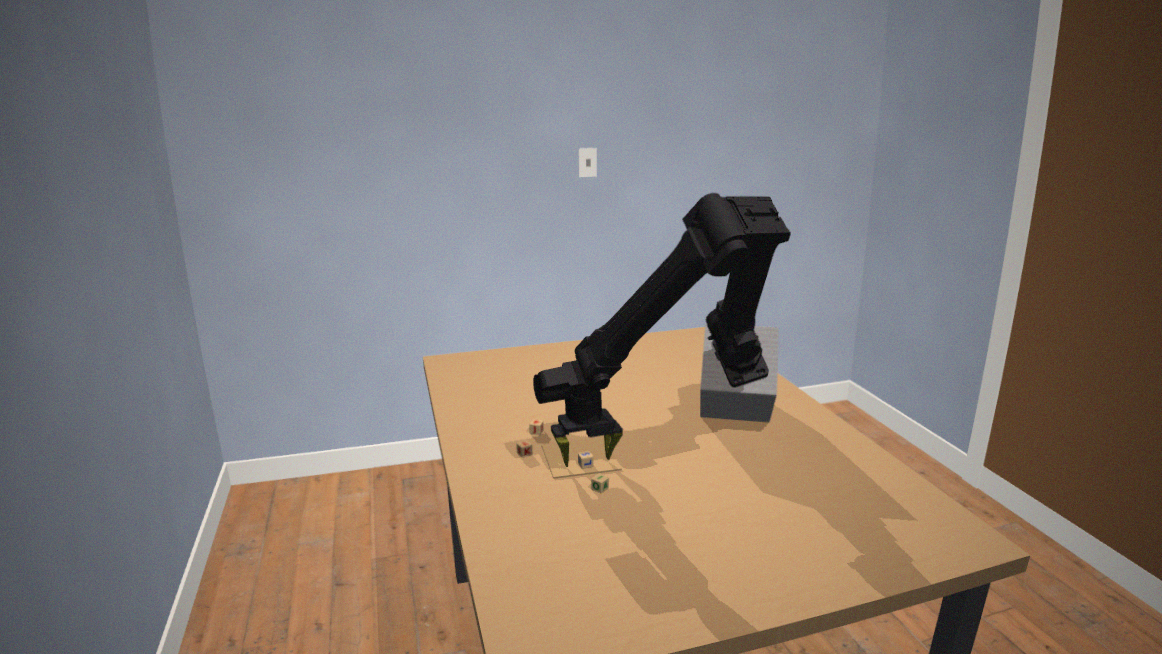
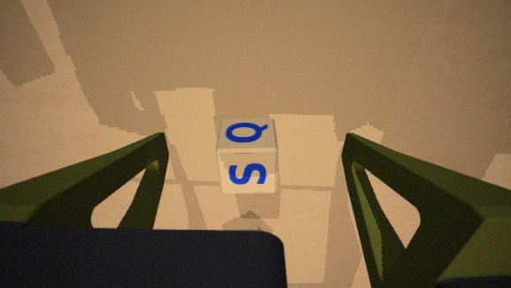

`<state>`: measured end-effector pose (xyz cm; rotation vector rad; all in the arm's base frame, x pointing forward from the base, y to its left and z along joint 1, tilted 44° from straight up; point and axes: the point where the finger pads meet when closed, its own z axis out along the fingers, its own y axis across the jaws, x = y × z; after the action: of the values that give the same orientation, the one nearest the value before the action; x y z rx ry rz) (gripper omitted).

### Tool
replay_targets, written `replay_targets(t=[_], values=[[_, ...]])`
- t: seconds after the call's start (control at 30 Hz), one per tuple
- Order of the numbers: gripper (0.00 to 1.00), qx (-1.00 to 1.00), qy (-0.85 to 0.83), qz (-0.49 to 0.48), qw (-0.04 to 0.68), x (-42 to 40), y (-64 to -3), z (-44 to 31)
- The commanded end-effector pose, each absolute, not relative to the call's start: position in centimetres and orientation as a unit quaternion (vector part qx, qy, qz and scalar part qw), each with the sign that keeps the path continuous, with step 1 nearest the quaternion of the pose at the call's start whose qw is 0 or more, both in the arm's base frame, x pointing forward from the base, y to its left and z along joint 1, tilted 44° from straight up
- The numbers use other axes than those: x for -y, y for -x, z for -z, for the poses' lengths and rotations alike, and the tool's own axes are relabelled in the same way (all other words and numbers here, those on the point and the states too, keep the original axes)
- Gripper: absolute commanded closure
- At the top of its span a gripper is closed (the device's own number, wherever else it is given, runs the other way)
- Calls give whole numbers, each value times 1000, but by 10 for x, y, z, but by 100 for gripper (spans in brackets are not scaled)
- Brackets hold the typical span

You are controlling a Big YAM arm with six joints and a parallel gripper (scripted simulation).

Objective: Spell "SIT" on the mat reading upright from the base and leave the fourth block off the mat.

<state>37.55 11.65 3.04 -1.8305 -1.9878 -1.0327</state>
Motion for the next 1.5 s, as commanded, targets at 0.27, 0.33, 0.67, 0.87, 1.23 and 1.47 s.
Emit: replay_targets(t=[0.27,0.33,0.67,0.87,1.23,1.47], values=[[10,681,623,371,101,-97,-387,-61],[10,681,623,372,101,-96,-386,-63],[10,681,623,372,100,-87,-383,-72],[10,681,623,371,99,-84,-381,-76],[10,681,624,371,99,-82,-380,-77],[10,681,623,371,100,-82,-380,-78]])
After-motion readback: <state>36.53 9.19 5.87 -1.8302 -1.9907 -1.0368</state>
